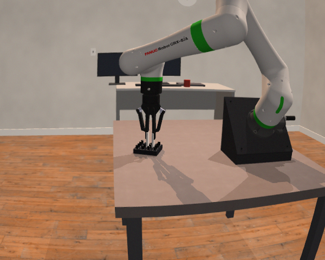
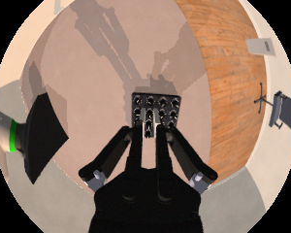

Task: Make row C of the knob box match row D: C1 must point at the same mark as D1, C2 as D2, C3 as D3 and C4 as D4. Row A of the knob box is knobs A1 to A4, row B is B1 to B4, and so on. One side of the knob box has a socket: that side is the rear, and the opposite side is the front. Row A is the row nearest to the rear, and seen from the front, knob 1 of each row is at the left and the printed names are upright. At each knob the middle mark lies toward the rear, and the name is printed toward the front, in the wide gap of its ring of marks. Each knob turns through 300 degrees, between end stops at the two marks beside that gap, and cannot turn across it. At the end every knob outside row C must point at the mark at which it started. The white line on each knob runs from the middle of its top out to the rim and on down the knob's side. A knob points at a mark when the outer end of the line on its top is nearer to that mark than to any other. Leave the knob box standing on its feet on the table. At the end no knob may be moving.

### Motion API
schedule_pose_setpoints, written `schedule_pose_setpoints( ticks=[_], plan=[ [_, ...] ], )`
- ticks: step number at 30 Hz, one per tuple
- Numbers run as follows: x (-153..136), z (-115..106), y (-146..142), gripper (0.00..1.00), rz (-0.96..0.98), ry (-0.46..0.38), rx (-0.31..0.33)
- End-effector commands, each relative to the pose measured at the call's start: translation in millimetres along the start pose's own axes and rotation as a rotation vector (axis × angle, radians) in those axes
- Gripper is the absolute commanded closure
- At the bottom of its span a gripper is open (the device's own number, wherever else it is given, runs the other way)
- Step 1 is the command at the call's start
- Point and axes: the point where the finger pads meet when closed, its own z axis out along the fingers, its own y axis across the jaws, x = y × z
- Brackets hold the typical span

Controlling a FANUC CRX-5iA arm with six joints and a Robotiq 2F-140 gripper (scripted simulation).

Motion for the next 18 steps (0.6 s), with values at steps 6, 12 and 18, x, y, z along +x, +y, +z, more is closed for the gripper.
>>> schedule_pose_setpoints(
  ticks=[6,12,18],
  plan=[
    [-0.1,-0.2,0.2,0.88,0.000,0.000,0.000],
    [-0.1,-0.2,0.2,0.95,0.000,0.000,0.000],
    [-0.1,-0.2,0.2,0.95,0.000,0.000,0.000]
  ],
)
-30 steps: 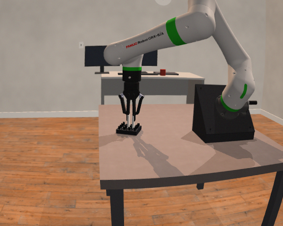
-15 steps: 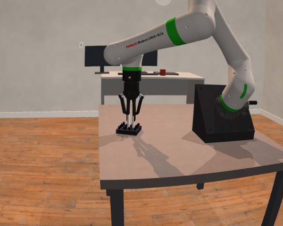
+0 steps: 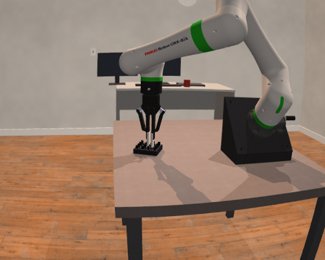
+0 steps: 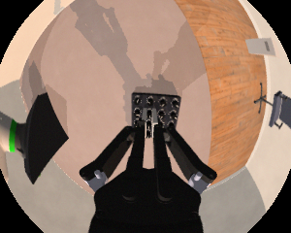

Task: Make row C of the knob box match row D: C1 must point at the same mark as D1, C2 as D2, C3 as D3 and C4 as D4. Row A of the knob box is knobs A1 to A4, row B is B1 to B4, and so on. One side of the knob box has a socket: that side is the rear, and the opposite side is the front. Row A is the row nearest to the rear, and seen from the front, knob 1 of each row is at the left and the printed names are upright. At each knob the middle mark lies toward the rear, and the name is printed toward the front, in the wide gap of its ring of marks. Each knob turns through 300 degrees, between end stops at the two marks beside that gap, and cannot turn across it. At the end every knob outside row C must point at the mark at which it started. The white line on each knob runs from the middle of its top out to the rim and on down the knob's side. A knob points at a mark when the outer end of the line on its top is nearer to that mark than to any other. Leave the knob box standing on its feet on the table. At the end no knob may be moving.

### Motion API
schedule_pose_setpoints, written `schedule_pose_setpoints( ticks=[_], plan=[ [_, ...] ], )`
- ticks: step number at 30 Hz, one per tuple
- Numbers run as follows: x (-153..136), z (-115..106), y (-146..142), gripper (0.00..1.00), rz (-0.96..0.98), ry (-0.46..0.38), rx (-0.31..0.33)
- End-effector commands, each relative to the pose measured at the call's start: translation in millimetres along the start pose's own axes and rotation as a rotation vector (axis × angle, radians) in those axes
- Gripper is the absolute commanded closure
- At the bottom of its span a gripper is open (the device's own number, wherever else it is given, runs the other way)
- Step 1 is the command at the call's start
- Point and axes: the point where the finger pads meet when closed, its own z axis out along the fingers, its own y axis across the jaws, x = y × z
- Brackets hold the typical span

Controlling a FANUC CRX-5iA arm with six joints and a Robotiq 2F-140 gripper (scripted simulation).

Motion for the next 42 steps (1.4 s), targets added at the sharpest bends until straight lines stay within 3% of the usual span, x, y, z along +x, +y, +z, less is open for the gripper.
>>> schedule_pose_setpoints(
  ticks=[1,42],
  plan=[
    [-0.1,-0.2,0.1,0.95,0.000,0.000,0.000],
    [-0.1,-0.2,0.1,0.95,0.042,0.000,0.000]
  ],
)
